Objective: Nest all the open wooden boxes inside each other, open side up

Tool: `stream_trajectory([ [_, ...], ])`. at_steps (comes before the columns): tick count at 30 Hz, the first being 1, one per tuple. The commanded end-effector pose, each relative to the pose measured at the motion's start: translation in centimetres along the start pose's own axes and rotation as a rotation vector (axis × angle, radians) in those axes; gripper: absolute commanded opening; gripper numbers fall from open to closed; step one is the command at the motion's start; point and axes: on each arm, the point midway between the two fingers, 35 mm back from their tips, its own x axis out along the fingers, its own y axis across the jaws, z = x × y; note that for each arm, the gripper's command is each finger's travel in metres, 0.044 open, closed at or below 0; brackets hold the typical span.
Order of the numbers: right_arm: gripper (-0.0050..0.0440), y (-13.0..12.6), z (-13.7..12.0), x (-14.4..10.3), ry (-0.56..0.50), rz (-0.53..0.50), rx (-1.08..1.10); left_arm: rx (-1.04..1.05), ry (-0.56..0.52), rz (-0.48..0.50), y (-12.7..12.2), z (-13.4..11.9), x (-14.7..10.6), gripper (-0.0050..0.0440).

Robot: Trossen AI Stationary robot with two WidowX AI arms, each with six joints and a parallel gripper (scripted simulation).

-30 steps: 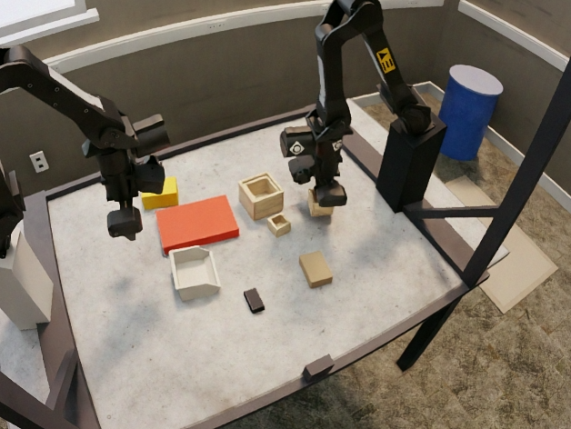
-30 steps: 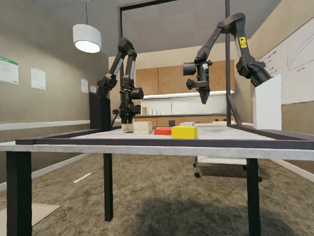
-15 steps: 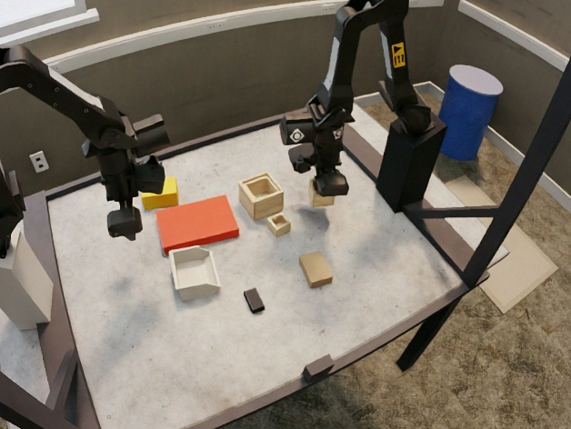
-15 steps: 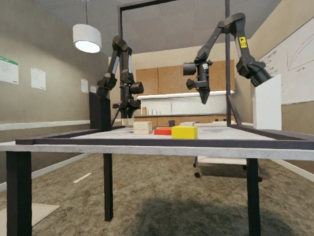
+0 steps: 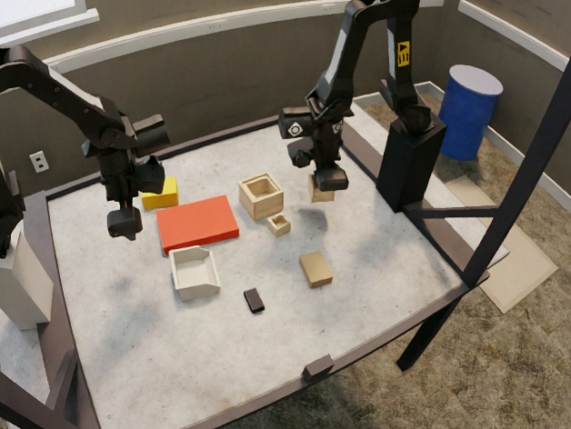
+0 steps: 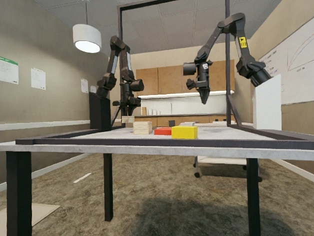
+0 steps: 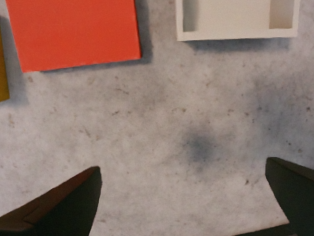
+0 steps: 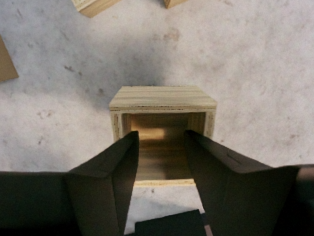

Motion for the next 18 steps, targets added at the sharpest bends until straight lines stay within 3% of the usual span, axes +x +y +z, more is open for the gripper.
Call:
stream_trajectory([
  [1,0.0214,-0.1,2.0,-0.4,-0.016,0.004,-0.001,0.011,-0.023,0.008,0.0,0.6,-0.5,0.04],
  [18,0.0214,-1.2,8.0,-2.2,-0.018,0.003,-0.002,0.011,-0.023,0.008,0.0,0.6,-0.5,0.04],
])
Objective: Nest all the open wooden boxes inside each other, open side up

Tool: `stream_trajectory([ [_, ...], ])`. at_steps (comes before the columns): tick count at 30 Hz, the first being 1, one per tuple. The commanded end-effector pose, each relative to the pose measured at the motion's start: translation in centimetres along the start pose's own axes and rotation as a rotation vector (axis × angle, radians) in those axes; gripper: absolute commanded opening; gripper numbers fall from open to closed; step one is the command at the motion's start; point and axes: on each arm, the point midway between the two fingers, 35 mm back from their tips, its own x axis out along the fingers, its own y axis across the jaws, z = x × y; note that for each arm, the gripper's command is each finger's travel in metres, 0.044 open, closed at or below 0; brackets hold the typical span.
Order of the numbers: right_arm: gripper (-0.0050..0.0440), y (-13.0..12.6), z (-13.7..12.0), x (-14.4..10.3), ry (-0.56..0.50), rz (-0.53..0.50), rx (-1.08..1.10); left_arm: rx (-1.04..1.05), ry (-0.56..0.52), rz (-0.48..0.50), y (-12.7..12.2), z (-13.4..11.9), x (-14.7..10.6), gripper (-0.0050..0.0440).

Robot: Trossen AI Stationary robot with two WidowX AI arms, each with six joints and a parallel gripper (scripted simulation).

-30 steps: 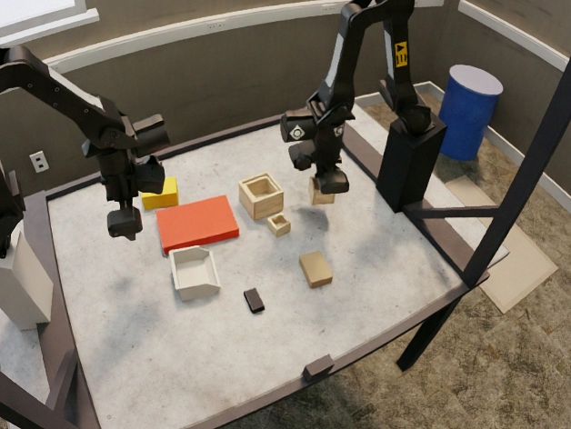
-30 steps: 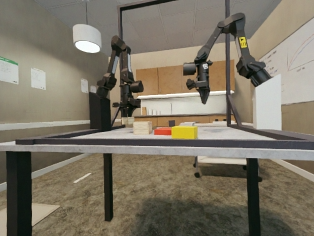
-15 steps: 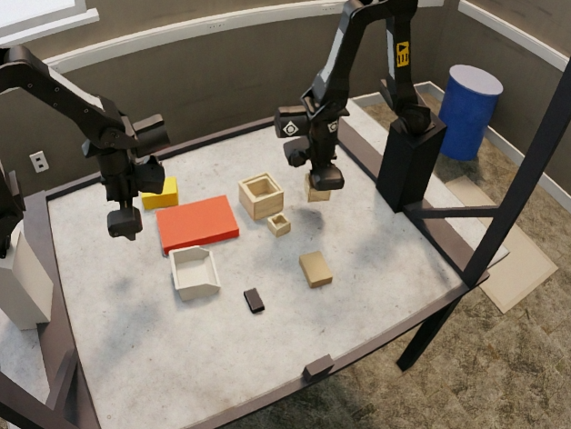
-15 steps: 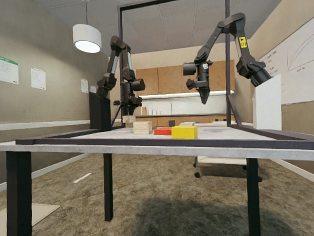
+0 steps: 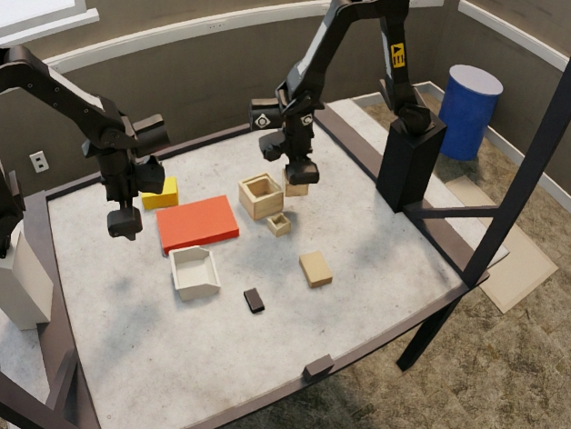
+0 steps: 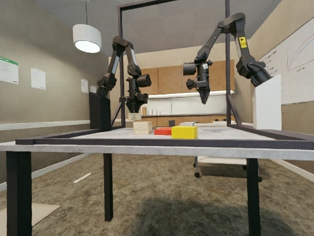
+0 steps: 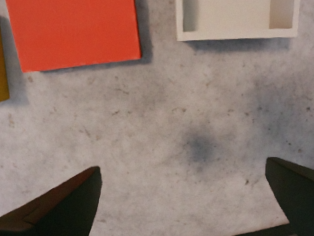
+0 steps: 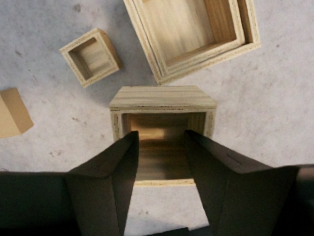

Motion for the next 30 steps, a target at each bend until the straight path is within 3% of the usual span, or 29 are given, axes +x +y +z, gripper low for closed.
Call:
stream_trajectory([
  [1,0.0214,-0.4,2.2,-0.8,-0.015,0.003,-0.002,0.011,-0.023,0.008,0.0,0.6,-0.5,0.04],
  [19,0.0214,-2.1,7.7,-3.5,-0.019,0.002,-0.002,0.011,-0.023,0.008,0.0,0.6,-0.5,0.04],
  [30,0.0214,-2.1,7.9,-3.8,-0.024,0.0,-0.002,0.011,-0.023,0.008,0.0,0.6,-0.5,0.04],
])
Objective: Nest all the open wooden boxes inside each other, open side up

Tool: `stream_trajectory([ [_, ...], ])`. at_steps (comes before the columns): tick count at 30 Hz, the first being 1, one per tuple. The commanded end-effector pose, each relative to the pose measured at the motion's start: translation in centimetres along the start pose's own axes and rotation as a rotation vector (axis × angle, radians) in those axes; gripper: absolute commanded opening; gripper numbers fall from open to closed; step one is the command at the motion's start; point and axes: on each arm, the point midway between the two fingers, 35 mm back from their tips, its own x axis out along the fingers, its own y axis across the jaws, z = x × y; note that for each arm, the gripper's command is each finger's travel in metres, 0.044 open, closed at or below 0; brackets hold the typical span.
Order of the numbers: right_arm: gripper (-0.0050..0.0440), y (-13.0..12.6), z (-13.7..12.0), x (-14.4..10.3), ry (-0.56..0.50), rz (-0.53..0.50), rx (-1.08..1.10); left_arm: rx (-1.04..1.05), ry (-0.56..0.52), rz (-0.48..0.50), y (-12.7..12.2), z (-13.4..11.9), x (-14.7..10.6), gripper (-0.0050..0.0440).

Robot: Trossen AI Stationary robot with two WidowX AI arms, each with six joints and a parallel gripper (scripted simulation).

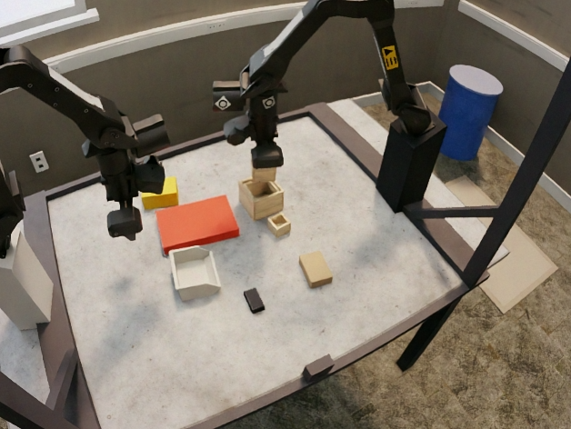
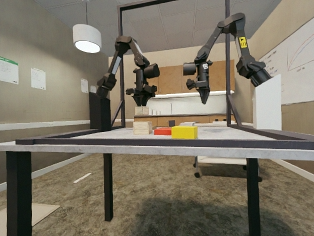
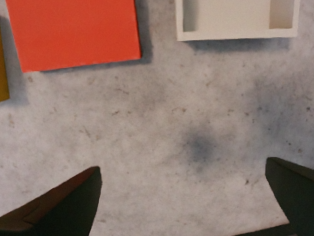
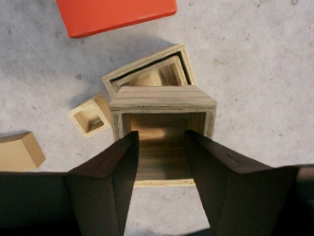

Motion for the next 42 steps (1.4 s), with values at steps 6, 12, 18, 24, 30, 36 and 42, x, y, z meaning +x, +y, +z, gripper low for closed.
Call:
stream_trajectory([
  [6,0.0214,0.0,0.7,-0.7,-0.025,-0.001,-0.004,-0.051,-0.117,0.018,1.1,1.5,0.8,0.04],
  [12,0.0214,0.0,0.7,-0.7,-0.025,-0.001,-0.004,-0.108,-0.246,0.035,2.3,2.8,1.5,0.04],
  [18,0.0214,0.0,0.7,-0.7,-0.025,-0.001,-0.004,-0.128,-0.343,0.05,3.1,4.0,1.5,0.04],
  [24,0.0214,0.0,0.7,-0.7,-0.025,-0.001,-0.004,-0.171,-0.467,0.061,4.2,4.8,1.4,0.04],
  [30,0.0214,0.0,0.7,-0.7,-0.025,-0.001,-0.004,-0.196,-0.583,0.072,5.1,5.6,0.9,0.04],
  [36,0.0214,0.0,0.7,-0.7,-0.025,-0.001,-0.004,-0.205,-0.687,0.082,5.7,6.4,0.0,0.04],
  [42,0.0214,0.0,0.7,-0.7,-0.025,-0.001,-0.004,-0.225,-0.795,0.086,6.3,6.5,-0.9,0.04],
])
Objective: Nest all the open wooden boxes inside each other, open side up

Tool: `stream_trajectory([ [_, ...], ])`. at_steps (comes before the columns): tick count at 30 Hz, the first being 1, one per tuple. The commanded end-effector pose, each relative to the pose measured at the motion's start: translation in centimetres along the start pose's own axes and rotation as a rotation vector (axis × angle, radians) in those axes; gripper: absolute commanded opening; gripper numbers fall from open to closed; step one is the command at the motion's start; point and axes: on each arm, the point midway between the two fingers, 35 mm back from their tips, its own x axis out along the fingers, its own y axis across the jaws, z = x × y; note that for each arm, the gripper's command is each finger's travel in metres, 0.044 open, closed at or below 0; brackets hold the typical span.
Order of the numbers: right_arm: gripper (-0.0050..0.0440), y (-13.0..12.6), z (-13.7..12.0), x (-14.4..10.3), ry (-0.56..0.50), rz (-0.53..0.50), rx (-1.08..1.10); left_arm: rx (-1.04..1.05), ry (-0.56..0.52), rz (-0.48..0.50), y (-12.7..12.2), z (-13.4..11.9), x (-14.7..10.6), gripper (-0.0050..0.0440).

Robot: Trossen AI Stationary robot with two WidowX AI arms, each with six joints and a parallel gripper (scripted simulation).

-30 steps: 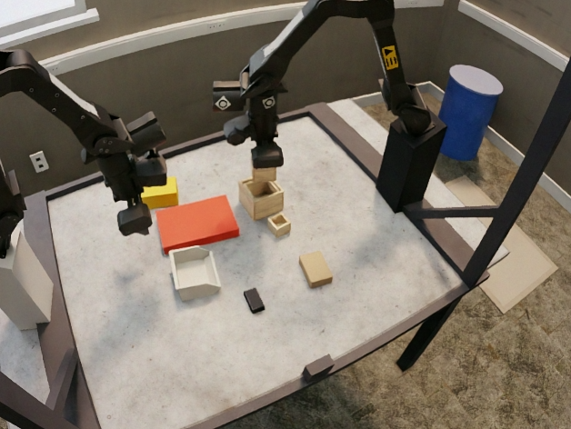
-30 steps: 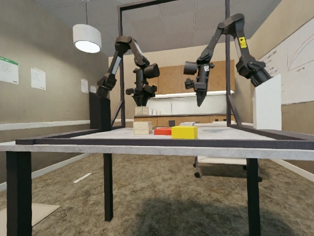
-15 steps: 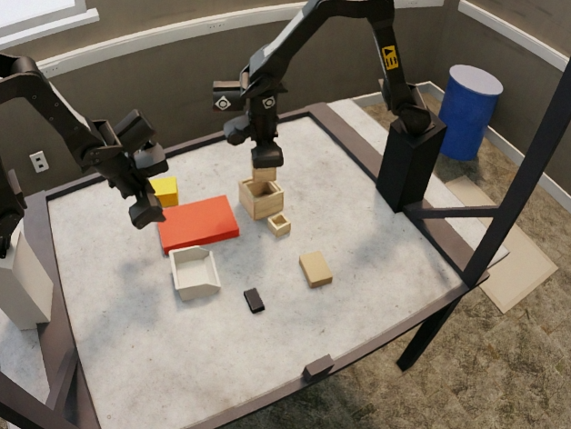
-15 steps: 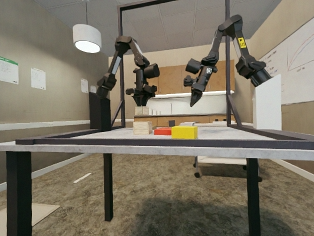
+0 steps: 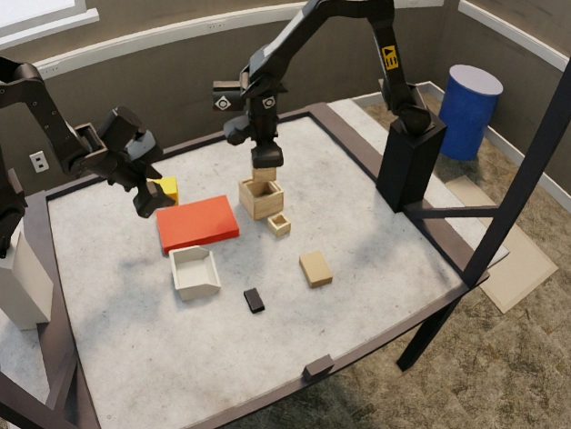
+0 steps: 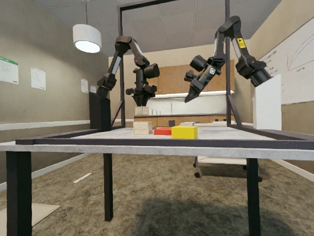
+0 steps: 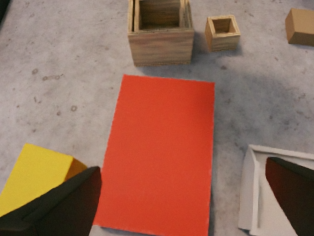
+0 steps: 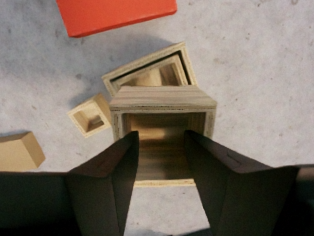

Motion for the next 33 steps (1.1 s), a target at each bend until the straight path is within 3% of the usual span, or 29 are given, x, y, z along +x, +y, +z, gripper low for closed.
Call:
stream_trajectory([
  [1,0.0214,0.0,0.8,-0.7,-0.026,-0.001,-0.004,-0.018,-0.093,-0.001,0.4,0.8,-0.4,0.04],
  [24,0.0214,0.0,0.8,-0.7,-0.026,-0.001,-0.004,-0.021,-0.469,-0.03,0.7,4.5,-5.0,0.04],
  [33,0.0214,0.0,0.8,-0.7,-0.026,-0.001,-0.004,-0.013,-0.514,-0.036,0.6,5.0,-5.7,0.04],
])
